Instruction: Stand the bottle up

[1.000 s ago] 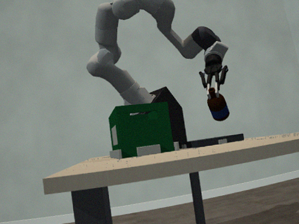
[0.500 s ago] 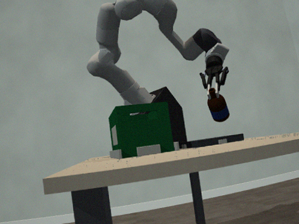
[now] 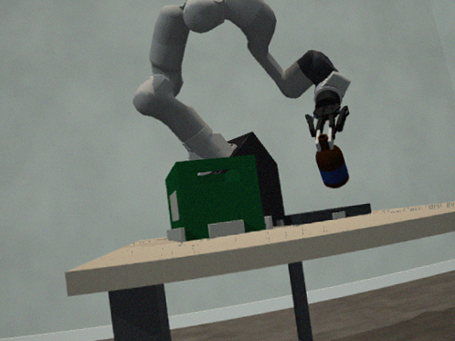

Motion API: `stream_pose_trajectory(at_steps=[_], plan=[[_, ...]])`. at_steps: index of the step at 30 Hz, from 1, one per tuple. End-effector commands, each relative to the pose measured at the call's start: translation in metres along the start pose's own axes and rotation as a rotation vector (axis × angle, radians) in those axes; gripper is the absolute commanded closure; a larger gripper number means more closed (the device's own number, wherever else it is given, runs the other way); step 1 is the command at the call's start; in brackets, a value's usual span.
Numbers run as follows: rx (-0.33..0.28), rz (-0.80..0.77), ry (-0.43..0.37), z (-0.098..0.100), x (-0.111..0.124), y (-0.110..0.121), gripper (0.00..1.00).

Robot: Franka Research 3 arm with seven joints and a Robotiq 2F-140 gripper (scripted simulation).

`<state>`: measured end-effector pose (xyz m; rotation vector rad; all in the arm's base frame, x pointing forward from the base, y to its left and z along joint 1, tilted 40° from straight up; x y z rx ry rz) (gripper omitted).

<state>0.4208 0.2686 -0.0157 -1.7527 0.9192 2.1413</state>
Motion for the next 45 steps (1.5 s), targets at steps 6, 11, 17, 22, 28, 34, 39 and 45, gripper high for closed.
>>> stream_pose_trajectory(at_steps=[6,11,17,22,28,34,39,45], plan=[[0.000,-0.023,0.050,0.0011,-0.0054,-0.0016,1.00],[0.000,-0.024,0.057,0.0013,-0.0053,-0.0016,1.00],[0.000,-0.024,0.058,0.0013,-0.0053,-0.0016,1.00],[0.000,-0.024,0.058,0.0013,-0.0053,-0.0016,1.00],[0.000,-0.024,0.058,0.0013,-0.0053,-0.0016,1.00],[0.000,-0.024,0.058,0.0013,-0.0053,-0.0016,1.00],[0.000,-0.024,0.058,0.0013,-0.0053,-0.0016,1.00],[0.000,-0.024,0.058,0.0013,-0.0053,-0.0016,1.00]])
Point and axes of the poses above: the point where the finger pads meet when closed, its own z axis back along the fingers, its own y axis across the jaws, x = y × z, the point moved 1 cm from there along z, back along the fingers, and after that the axes turned 3 degrees about z, right-handed, at the moved point
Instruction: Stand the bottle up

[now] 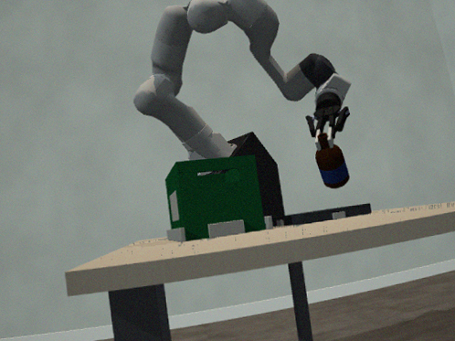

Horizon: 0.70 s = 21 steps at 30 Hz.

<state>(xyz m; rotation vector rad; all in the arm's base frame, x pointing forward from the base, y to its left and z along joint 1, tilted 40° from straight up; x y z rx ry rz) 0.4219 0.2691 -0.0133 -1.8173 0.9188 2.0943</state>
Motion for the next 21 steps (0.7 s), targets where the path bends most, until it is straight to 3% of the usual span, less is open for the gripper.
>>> stream_pose_trajectory(at_steps=[1,21], plan=[[-0.002,-0.010,0.005,0.0015,-0.0027,-0.0014,1.00],[0.001,-0.009,0.035,0.0013,-0.0014,-0.0015,1.00]])
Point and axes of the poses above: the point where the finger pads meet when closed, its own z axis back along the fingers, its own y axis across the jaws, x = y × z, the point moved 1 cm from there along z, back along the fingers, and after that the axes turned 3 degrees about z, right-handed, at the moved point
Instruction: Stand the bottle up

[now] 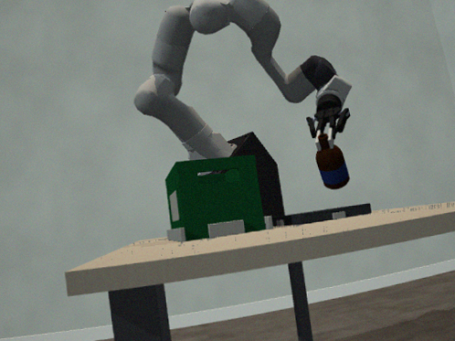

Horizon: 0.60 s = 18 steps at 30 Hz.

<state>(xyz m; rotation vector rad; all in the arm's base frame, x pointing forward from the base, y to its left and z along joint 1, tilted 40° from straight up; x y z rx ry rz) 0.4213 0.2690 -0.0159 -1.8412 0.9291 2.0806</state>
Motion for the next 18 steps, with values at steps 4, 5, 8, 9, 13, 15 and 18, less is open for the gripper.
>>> stream_pose_trajectory(at_steps=[4,5,8,9,13,15,18], plan=[[0.002,-0.013,0.038,0.0009,-0.0032,-0.0011,1.00],[0.003,-0.012,0.045,0.0009,-0.0029,-0.0012,1.00],[0.004,-0.012,0.066,0.0009,-0.0022,-0.0012,1.00],[0.004,-0.012,0.073,0.0010,-0.0020,-0.0012,1.00],[0.006,-0.013,0.102,0.0012,-0.0013,-0.0013,1.00],[0.006,-0.013,0.115,0.0014,-0.0010,-0.0013,1.00],[0.006,-0.013,0.121,0.0015,-0.0008,-0.0013,1.00]])
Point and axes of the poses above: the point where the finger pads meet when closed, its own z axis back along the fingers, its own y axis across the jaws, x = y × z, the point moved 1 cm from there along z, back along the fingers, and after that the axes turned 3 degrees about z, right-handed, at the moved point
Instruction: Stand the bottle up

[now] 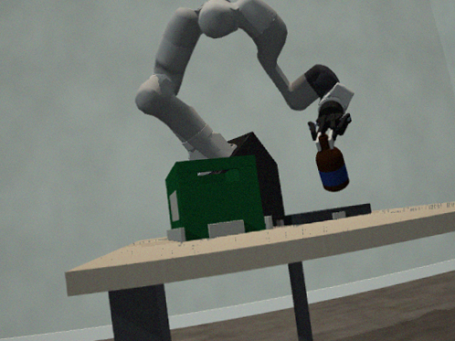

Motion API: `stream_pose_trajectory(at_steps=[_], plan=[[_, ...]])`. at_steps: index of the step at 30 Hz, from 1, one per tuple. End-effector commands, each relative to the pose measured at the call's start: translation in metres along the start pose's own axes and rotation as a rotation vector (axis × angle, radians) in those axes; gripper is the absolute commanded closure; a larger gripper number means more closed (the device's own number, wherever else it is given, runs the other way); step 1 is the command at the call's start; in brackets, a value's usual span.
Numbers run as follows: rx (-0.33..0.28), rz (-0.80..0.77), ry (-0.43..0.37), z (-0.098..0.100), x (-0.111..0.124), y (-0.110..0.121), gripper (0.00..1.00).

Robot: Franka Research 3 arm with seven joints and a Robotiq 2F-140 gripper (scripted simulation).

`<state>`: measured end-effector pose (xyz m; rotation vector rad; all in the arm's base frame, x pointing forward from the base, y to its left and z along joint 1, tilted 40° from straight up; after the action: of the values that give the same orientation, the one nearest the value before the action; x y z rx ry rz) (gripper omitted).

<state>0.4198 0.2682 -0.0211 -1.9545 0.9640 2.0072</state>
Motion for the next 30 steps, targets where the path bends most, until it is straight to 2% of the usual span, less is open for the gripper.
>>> stream_pose_trajectory(at_steps=[1,10,30], plan=[[0.003,-0.021,0.029,0.0003,-0.0062,-0.0010,1.00],[0.003,-0.022,0.060,0.0009,-0.0057,-0.0010,1.00],[0.003,-0.022,0.062,0.0010,-0.0057,-0.0010,1.00]])
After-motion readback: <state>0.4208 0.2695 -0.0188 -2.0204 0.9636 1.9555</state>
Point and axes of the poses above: the point where the finger pads meet when closed, its own z axis back along the fingers, its own y axis across the jaws, x = y × z, the point moved 1 cm from there along z, back along the fingers, and after that the axes turned 3 degrees about z, right-handed, at the moved point
